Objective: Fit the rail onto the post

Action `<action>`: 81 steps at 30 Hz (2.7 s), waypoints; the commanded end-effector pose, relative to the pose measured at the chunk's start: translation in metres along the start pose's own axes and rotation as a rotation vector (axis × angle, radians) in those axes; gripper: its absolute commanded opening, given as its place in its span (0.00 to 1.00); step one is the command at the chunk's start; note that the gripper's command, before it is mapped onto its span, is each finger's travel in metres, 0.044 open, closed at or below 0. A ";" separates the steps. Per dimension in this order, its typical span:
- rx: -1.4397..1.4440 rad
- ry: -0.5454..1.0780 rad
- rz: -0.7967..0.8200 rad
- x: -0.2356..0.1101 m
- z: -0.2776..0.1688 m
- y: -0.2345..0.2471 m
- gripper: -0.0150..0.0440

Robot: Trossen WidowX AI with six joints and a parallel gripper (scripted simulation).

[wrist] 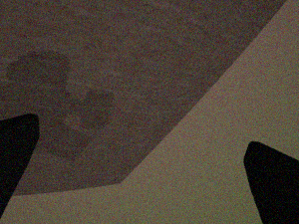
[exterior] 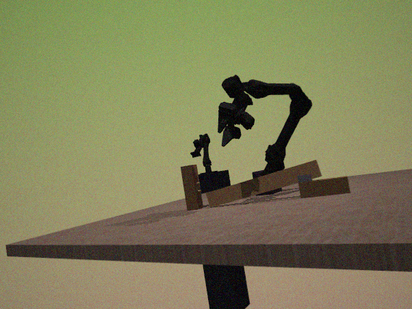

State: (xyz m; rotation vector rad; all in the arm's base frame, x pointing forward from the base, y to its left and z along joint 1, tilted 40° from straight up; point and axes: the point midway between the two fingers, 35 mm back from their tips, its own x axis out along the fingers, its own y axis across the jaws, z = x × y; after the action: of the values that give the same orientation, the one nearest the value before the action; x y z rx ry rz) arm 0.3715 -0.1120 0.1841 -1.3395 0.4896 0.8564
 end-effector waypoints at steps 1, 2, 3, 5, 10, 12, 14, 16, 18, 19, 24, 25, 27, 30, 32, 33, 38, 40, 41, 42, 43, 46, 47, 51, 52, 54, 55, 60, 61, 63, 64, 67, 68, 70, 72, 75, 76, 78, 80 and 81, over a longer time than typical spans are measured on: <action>0.030 -0.111 0.173 0.036 -0.004 0.048 1.00; 0.039 -0.143 0.217 0.044 -0.004 0.061 1.00; 0.048 -0.177 0.260 0.052 -0.004 0.073 1.00; 0.070 -0.252 0.345 0.066 -0.001 0.099 1.00; 0.137 -0.455 0.529 0.090 0.010 0.158 1.00; 0.140 -0.463 0.535 0.091 0.011 0.160 1.00; 0.140 -0.463 0.535 0.091 0.011 0.160 1.00; 0.140 -0.463 0.535 0.092 0.011 0.161 1.00; 0.140 -0.463 0.535 0.095 0.012 0.162 1.00; 0.140 -0.463 0.535 0.096 0.013 0.162 1.00; 0.140 -0.462 0.535 0.103 0.016 0.165 1.00; 0.140 -0.462 0.535 0.104 0.017 0.166 1.00; 0.141 -0.462 0.535 0.107 0.018 0.167 1.00; 0.142 -0.462 0.535 0.111 0.020 0.169 1.00; 0.142 -0.462 0.535 0.113 0.021 0.170 1.00; 0.143 -0.461 0.535 0.115 0.022 0.171 1.00; 0.142 -0.462 0.534 0.121 0.026 0.174 1.00; 0.142 -0.462 0.534 0.124 0.027 0.175 1.00; 0.142 -0.462 0.534 0.125 0.028 0.176 1.00; 0.142 -0.462 0.534 0.126 0.029 0.177 1.00; 0.142 -0.462 0.534 0.128 0.029 0.177 1.00; 0.142 -0.463 0.534 0.131 0.031 0.179 1.00; 0.141 -0.463 0.534 0.133 0.032 0.180 1.00; 0.141 -0.463 0.534 0.137 0.035 0.183 1.00; 0.141 -0.464 0.534 0.139 0.036 0.184 1.00; 0.141 -0.464 0.533 0.141 0.038 0.185 1.00; 0.141 -0.464 0.533 0.142 0.038 0.186 1.00; 0.140 -0.465 0.533 0.147 0.042 0.189 1.00; 0.140 -0.465 0.533 0.147 0.042 0.189 1.00; 0.140 -0.465 0.533 0.147 0.042 0.189 0.91; 0.140 -0.465 0.533 0.147 0.042 0.189 0.87; 0.140 -0.465 0.533 0.147 0.042 0.189 0.73; 0.140 -0.465 0.533 0.147 0.042 0.189 0.69; 0.140 -0.465 0.533 0.147 0.042 0.189 0.60; 0.140 -0.465 0.533 0.147 0.042 0.189 0.51; 0.140 -0.465 0.533 0.147 0.042 0.189 0.38; 0.140 -0.465 0.533 0.147 0.042 0.189 0.37; 0.140 -0.465 0.533 0.147 0.042 0.189 0.34; 0.140 -0.465 0.533 0.147 0.042 0.189 0.32; 0.140 -0.465 0.533 0.147 0.042 0.189 0.31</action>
State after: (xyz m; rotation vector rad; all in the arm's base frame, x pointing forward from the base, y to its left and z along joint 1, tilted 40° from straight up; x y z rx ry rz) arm 0.3096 -0.0348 -0.0375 -0.8489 0.5316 1.4988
